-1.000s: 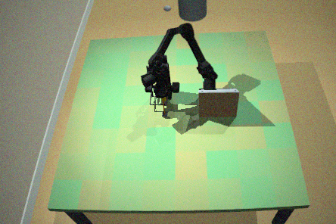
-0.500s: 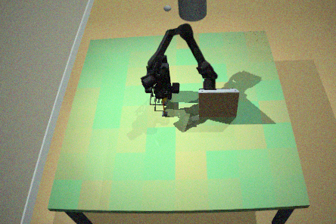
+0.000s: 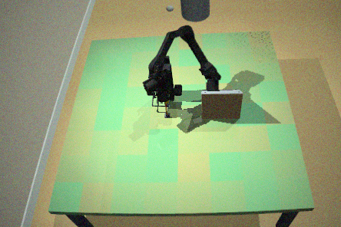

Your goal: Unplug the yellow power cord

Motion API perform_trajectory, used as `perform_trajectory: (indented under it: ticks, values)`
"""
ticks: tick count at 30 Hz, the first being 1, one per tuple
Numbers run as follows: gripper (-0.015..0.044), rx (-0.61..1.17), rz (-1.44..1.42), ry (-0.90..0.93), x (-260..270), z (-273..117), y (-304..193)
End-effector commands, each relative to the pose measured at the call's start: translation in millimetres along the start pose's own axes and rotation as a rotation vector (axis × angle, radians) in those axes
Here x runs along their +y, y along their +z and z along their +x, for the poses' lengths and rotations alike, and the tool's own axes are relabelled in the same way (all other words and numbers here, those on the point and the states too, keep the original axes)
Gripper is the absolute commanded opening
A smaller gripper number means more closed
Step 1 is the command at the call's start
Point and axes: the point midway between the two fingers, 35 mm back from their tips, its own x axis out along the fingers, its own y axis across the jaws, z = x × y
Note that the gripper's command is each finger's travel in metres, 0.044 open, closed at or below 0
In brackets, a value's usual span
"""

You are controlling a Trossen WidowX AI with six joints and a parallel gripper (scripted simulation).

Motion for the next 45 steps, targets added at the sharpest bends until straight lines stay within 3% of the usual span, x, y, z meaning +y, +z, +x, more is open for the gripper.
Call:
perform_trajectory:
  ticks: [1,15,16,21,45]
  values:
    - [0.0000,-0.095,0.006,-0.012,-3,-14,37]
    - [0.0000,-0.094,0.005,-0.012,-1,-19,60]
    - [0.0026,-0.083,0.027,0.012,-2,-9,42]
    - [0.0157,-0.083,0.027,0.012,-2,-9,42]
    - [0.0160,-0.089,0.003,-0.012,-1,-18,30]
